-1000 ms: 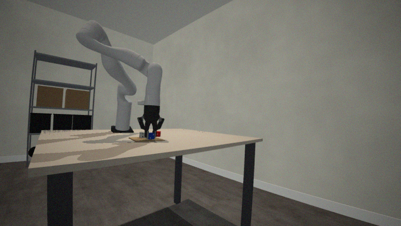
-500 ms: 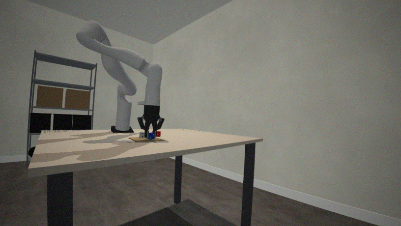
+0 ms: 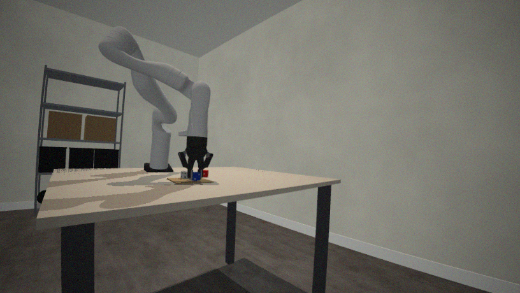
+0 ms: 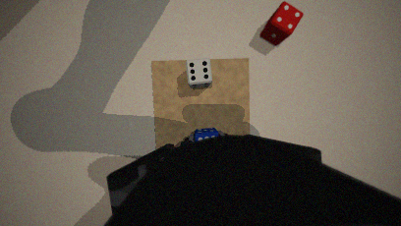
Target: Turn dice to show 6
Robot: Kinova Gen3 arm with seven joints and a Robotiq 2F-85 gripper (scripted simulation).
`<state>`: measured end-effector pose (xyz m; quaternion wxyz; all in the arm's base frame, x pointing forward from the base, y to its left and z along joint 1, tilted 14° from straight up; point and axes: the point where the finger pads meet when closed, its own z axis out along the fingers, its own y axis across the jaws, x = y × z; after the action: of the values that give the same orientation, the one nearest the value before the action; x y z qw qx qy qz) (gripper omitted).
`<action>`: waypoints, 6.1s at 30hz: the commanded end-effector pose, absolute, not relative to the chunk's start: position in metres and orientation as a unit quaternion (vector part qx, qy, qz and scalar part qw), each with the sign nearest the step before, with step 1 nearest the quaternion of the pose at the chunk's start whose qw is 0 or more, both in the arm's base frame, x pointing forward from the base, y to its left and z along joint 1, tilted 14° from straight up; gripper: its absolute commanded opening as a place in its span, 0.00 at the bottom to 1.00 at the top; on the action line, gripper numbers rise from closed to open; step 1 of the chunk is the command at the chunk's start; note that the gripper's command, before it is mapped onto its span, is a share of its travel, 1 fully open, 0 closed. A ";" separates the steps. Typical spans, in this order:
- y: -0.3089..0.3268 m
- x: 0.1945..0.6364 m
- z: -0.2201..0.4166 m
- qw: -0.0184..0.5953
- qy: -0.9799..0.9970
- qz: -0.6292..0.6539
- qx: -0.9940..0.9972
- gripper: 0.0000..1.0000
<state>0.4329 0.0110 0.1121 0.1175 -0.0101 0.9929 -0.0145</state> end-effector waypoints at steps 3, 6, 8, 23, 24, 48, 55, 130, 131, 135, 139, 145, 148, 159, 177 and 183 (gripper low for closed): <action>0.012 0.435 0.112 0.119 0.993 -0.013 -0.008 0.26; 0.012 0.435 0.112 0.119 0.993 -0.013 -0.008 0.26; 0.012 0.435 0.112 0.119 0.993 -0.013 -0.008 0.26; 0.011 0.436 0.112 0.119 0.993 -0.013 -0.008 0.26; 0.011 0.436 0.112 0.119 0.993 -0.013 -0.008 0.26; 0.011 0.436 0.112 0.119 0.993 -0.013 -0.008 0.26; 0.011 0.436 0.111 0.119 0.993 -0.013 -0.008 0.26; 0.011 0.437 0.109 0.119 0.993 -0.013 -0.008 0.46; 0.011 0.436 0.110 0.119 0.993 -0.013 -0.008 0.46; 0.011 0.434 0.119 0.119 0.993 -0.013 -0.008 0.46; 0.011 0.433 0.126 0.119 0.993 -0.013 -0.008 0.46; 0.012 0.425 0.156 0.119 0.993 -0.013 -0.008 0.46; 0.013 0.421 0.172 0.119 0.993 -0.013 -0.008 0.46; 0.013 0.416 0.196 0.119 0.993 -0.013 -0.008 0.46; 0.013 0.416 0.196 0.119 0.993 -0.013 -0.008 1.00; 0.013 0.415 0.196 0.119 0.993 -0.013 -0.008 1.00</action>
<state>0.4153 0.0145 0.1939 0.1184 -0.0079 0.9929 -0.0113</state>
